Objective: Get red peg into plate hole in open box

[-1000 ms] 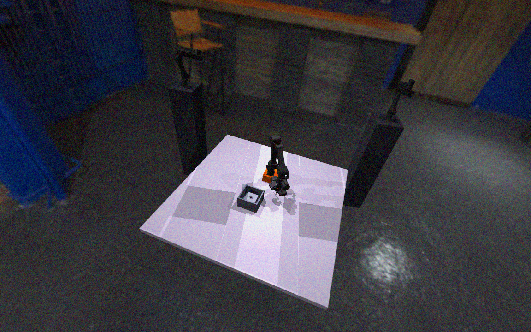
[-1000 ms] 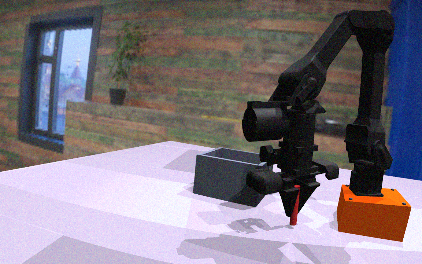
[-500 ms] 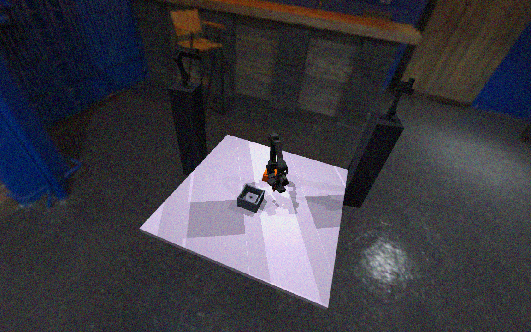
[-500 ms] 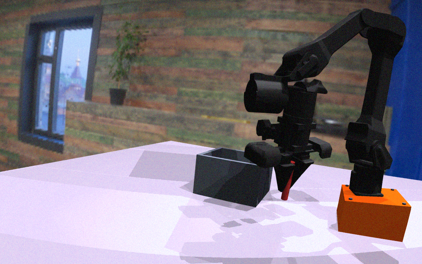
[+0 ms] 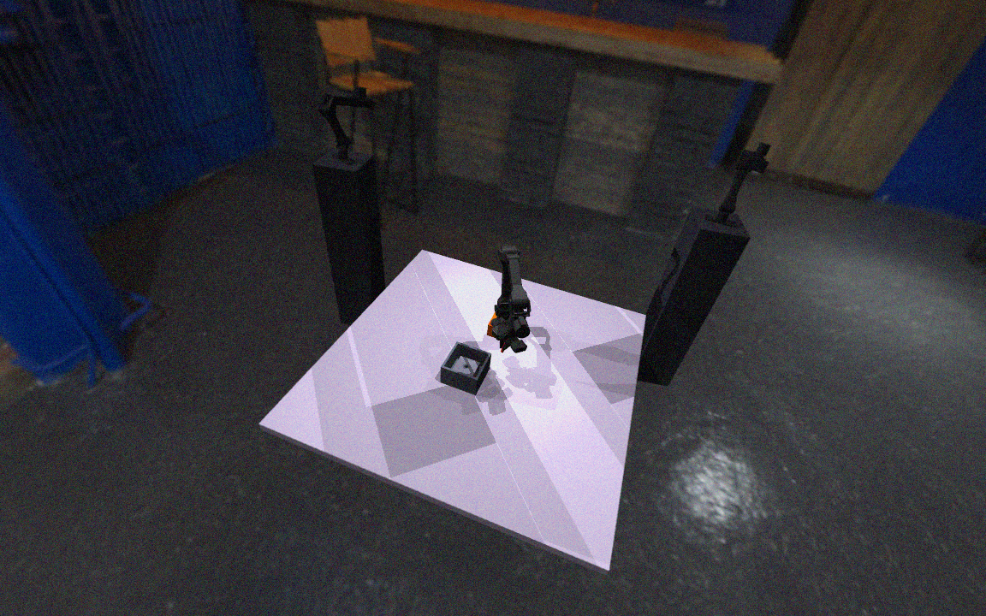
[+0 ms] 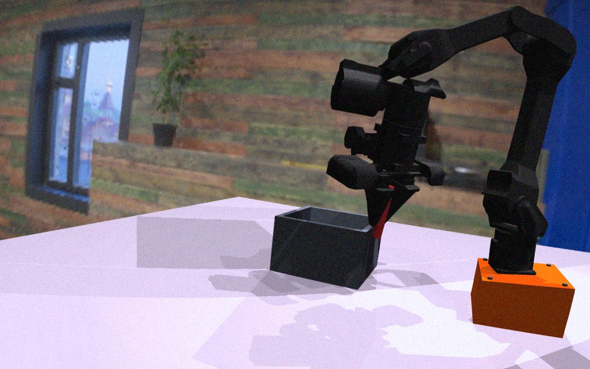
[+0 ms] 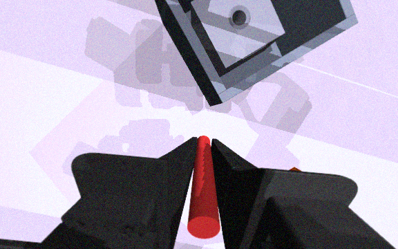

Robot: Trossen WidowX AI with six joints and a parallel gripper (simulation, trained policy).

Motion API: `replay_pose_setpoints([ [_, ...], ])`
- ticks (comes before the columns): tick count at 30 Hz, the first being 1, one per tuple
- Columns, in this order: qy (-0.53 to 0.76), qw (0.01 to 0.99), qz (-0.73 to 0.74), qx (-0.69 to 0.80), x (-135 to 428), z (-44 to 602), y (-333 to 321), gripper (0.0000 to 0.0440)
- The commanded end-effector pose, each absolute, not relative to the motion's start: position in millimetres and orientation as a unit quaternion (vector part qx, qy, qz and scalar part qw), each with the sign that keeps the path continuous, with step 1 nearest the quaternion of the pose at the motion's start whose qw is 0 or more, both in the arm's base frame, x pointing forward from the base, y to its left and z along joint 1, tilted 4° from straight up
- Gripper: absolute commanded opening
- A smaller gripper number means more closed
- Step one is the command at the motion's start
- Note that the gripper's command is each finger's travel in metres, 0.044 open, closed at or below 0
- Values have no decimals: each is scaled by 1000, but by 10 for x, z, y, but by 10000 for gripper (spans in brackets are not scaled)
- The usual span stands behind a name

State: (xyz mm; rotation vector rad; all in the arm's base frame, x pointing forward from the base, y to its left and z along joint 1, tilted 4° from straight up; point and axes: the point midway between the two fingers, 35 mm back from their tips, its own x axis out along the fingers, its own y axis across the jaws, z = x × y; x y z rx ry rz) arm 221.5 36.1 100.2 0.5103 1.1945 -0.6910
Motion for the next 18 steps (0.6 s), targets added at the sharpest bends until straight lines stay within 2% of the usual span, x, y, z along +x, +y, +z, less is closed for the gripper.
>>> replay_pose_setpoints([
  [1,536,747,-319,229,2307,1120,247,0],
  [18,512,739,-351,261,2637,1210,-273,0],
])
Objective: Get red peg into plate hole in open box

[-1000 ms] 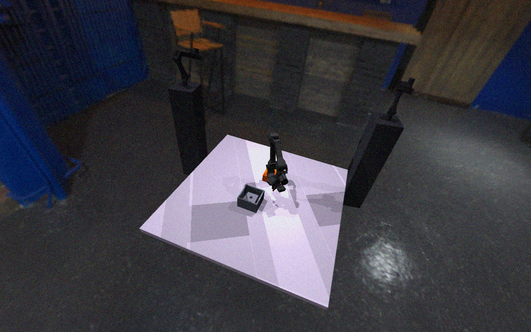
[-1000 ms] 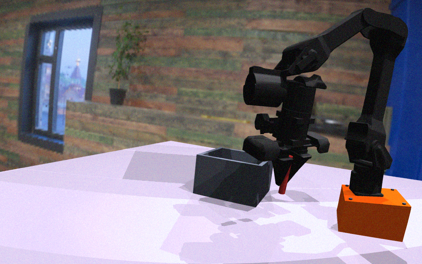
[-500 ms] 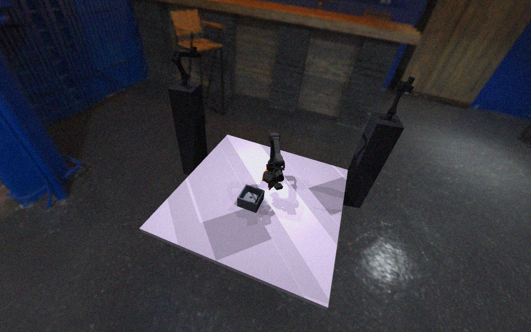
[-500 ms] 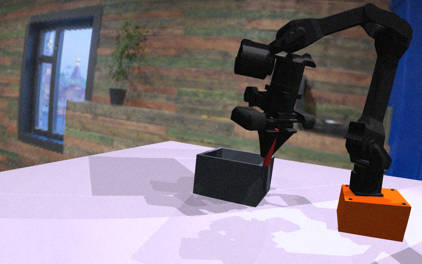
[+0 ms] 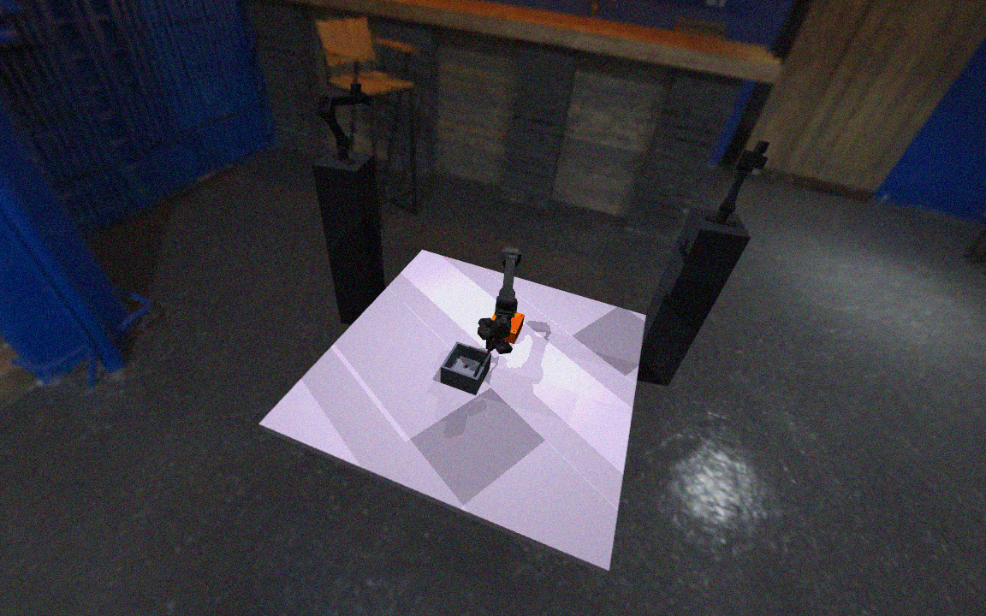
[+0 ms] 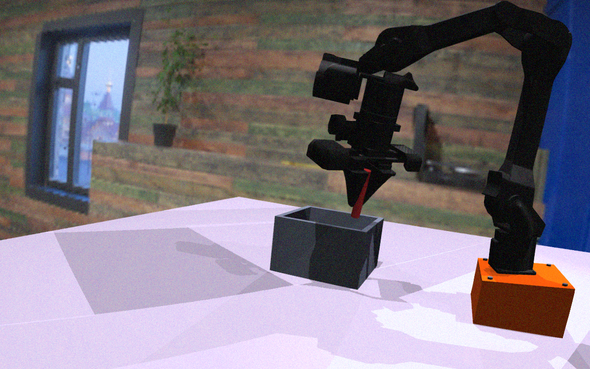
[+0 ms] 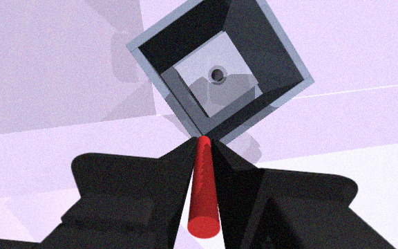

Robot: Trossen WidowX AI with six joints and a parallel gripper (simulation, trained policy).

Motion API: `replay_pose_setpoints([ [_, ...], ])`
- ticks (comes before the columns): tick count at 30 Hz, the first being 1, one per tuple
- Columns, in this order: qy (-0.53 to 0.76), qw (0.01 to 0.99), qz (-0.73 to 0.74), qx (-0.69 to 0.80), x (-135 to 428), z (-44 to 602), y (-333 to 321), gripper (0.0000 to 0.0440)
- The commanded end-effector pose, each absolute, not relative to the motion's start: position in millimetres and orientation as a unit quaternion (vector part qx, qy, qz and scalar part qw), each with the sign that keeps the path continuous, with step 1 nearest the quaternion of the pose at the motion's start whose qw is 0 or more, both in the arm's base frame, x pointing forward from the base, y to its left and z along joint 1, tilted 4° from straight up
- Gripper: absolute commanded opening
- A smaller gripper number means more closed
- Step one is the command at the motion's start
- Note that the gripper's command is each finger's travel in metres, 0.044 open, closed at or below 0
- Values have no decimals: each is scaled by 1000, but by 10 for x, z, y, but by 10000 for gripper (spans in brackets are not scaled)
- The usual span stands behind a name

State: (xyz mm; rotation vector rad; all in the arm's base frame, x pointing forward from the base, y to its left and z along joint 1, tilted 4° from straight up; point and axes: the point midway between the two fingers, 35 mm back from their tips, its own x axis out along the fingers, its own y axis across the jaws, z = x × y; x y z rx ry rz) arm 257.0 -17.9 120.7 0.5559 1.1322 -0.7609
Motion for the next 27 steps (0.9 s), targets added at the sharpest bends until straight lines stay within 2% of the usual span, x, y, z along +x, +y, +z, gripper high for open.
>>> replay_pose_setpoints([
  [1,510,739,-353,263,2656,1208,-304,0],
  [27,491,713,-386,320,3033,926,-952,8],
])
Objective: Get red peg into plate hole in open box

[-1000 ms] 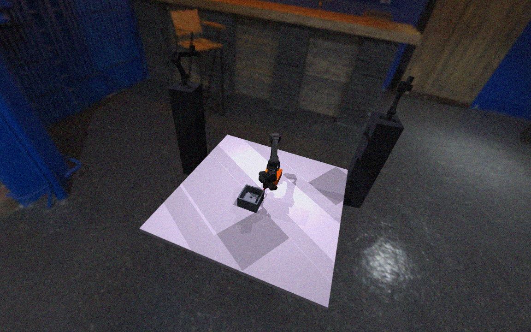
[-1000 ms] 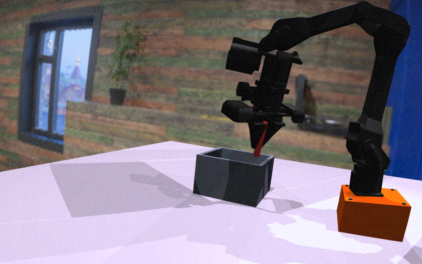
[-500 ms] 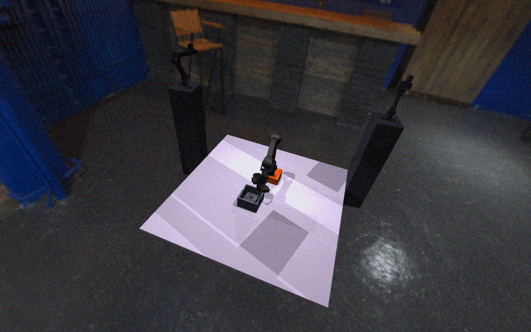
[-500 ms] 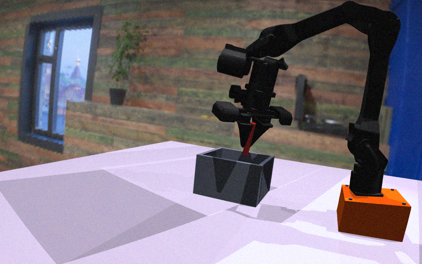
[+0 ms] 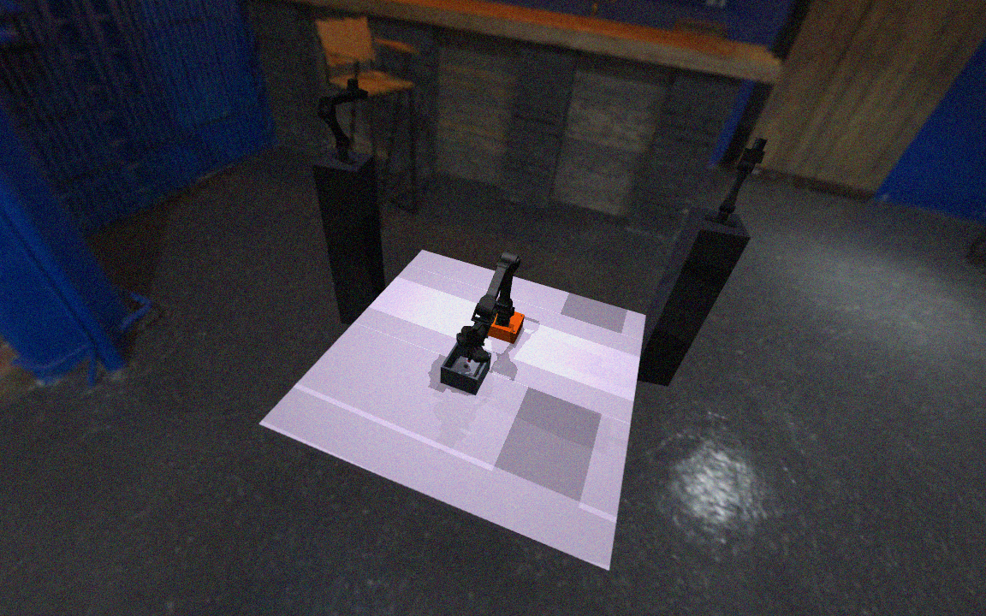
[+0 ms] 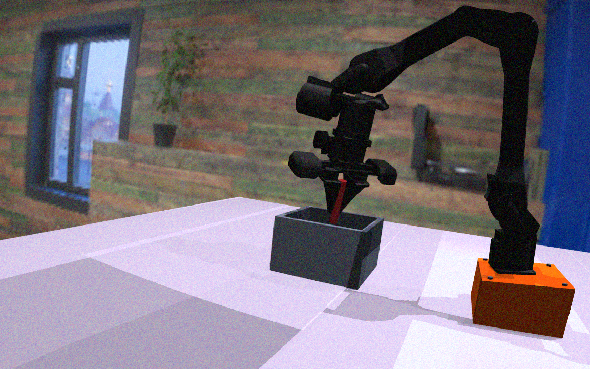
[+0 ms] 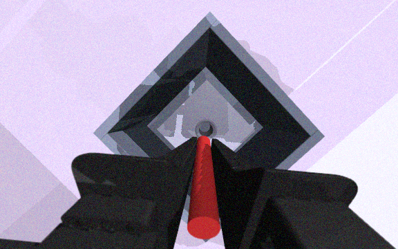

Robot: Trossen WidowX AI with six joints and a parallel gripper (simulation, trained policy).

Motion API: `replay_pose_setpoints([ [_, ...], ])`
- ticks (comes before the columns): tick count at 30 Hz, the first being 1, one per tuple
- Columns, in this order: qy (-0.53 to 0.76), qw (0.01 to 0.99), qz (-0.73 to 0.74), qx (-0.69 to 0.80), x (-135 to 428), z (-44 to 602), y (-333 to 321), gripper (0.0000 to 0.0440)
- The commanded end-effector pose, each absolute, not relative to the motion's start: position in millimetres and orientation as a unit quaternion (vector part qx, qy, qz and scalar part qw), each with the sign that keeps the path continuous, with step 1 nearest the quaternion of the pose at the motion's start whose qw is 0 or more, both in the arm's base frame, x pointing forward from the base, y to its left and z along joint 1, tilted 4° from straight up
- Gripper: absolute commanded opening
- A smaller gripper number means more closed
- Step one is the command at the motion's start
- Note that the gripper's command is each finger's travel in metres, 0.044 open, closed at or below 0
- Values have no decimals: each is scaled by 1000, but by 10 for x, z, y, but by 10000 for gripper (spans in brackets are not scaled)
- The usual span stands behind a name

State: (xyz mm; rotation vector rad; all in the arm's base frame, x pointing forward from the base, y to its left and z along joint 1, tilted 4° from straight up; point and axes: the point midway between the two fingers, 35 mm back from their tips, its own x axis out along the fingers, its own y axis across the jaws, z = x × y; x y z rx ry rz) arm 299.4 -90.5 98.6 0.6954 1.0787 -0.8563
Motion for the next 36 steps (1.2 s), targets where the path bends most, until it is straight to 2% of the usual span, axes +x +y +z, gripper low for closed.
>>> replay_pose_setpoints([
  [1,492,711,-386,321,3041,901,-962,8],
  [8,509,699,-388,318,3064,704,-1014,8],
  [10,515,697,-388,315,3066,652,-1029,39],
  [15,529,694,-385,302,3075,576,-1070,146],
  [18,538,690,-385,293,3087,552,-1094,155],
  [21,538,694,-383,288,3161,569,-1142,194],
  [31,532,707,-379,270,3386,660,-1328,427],
  [32,529,710,-379,269,3419,673,-1348,440],
  [36,515,720,-380,267,3508,738,-1424,440],
])
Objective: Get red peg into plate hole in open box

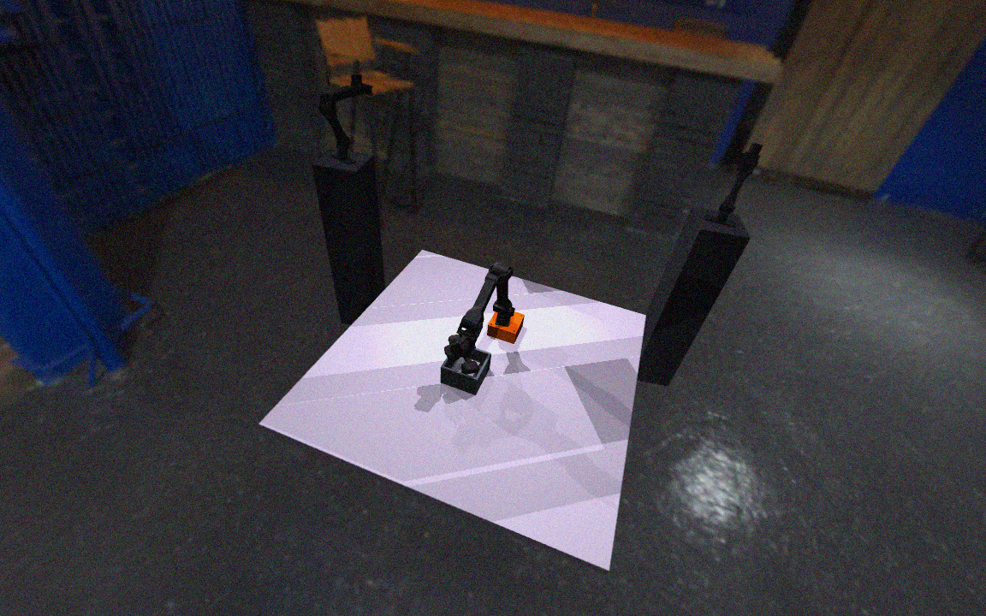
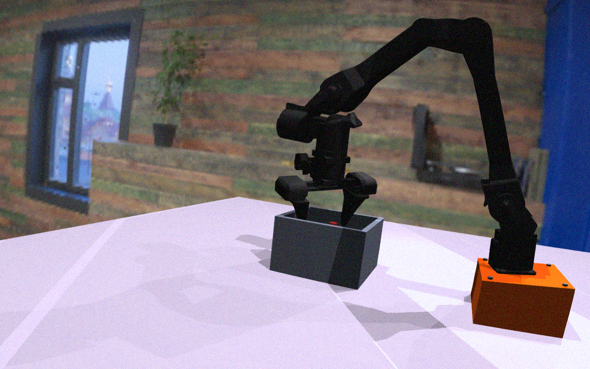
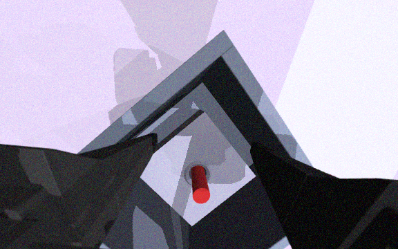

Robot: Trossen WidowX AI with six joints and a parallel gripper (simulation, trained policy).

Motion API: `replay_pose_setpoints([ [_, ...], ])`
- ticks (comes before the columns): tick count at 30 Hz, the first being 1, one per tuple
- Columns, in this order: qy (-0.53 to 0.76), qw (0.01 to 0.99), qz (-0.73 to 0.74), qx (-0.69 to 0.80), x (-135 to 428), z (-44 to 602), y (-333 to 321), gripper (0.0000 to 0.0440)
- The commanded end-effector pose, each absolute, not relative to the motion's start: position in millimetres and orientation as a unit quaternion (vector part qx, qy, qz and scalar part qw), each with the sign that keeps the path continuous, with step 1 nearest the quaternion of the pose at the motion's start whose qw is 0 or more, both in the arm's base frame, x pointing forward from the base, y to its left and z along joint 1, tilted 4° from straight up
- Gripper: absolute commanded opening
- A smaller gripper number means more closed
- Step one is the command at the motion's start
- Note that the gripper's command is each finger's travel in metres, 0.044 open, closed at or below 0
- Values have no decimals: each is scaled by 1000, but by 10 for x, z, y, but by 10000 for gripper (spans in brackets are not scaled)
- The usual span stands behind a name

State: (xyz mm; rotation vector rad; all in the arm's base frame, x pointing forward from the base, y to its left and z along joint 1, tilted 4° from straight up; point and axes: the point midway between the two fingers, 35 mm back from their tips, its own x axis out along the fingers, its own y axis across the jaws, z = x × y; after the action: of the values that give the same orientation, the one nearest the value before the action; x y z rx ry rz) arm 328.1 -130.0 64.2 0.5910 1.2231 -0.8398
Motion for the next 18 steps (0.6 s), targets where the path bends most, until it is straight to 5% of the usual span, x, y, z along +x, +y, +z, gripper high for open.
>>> replay_pose_setpoints([
  [1,512,722,-381,267,3526,754,-1443,440],
  [18,471,746,-393,259,3752,967,-1677,440],
])
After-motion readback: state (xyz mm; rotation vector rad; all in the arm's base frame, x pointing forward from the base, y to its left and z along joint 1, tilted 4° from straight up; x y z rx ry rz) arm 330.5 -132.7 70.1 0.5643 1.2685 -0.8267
